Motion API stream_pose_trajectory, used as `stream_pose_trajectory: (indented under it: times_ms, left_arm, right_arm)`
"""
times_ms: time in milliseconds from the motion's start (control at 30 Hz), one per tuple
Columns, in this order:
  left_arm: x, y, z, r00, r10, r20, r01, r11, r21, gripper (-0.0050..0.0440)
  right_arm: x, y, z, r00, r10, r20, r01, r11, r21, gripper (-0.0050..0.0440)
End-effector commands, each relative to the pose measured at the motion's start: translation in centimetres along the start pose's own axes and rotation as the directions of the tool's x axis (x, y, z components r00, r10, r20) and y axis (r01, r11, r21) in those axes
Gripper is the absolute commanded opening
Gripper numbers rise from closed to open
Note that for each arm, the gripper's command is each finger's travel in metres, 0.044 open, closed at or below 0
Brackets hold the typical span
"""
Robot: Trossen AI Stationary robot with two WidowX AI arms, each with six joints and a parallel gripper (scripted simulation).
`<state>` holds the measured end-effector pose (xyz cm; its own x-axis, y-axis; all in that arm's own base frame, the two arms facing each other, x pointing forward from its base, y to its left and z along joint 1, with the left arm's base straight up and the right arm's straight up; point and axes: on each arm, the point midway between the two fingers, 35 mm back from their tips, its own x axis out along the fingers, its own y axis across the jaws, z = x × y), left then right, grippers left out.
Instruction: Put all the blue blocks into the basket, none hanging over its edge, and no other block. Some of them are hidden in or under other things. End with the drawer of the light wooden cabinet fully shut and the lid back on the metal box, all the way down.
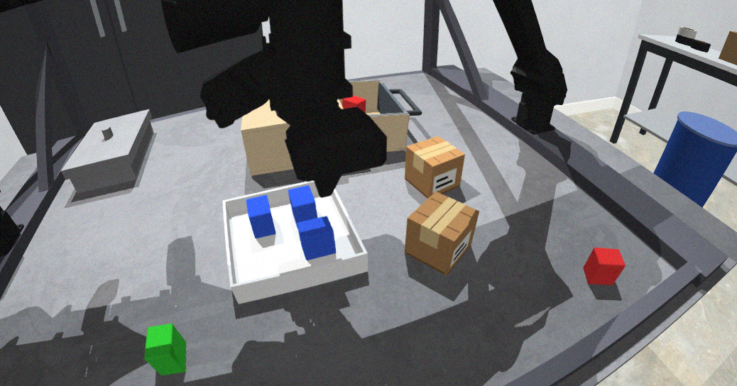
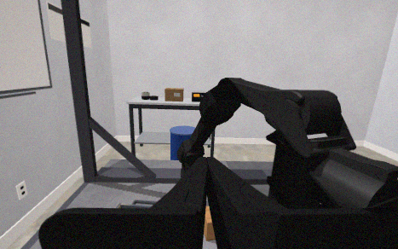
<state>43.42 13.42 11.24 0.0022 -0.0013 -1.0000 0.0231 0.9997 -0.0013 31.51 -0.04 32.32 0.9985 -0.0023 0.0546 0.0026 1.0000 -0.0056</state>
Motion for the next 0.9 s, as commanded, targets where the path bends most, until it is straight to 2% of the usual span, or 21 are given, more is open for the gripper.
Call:
stream_pose_trajectory:
  times_ms: [0, 200, 467, 767, 867]
  left_arm:
    - [-1.7, 0.2, 0.2, 0.999, 0.014, 0.045, -0.014, 1.000, 0.001, 0.0175]
    - [-1.7, 0.2, 0.2, 0.999, 0.014, 0.045, -0.014, 1.000, 0.001, 0.0175]
    - [-3.6, -1.1, 0.5, 0.987, 0.046, 0.154, -0.045, 0.999, -0.006, 0.0175]
    - [-7.5, -2.9, 1.3, 0.919, 0.103, 0.380, -0.100, 0.995, -0.026, 0.0175]
    - [-8.3, -3.2, 1.5, 0.899, 0.113, 0.423, -0.110, 0.993, -0.033, 0.0175]
  right_arm:
    - [-0.3, 0.1, 1.5, 0.999, 0.003, 0.039, -0.003, 1.000, -0.002, -0.0050]
    - [-0.3, 0.1, 1.5, 0.999, 0.003, 0.039, -0.003, 1.000, -0.002, -0.0050]
    - [-0.2, 0.1, 1.3, 0.999, 0.003, 0.033, -0.003, 1.000, 0.000, -0.0050]
    - [-0.1, 0.2, 1.6, 0.999, 0.006, 0.037, -0.006, 1.000, 0.007, -0.0050]
    - [-0.1, 0.2, 1.6, 0.999, 0.006, 0.034, -0.006, 1.000, 0.007, -0.0050]
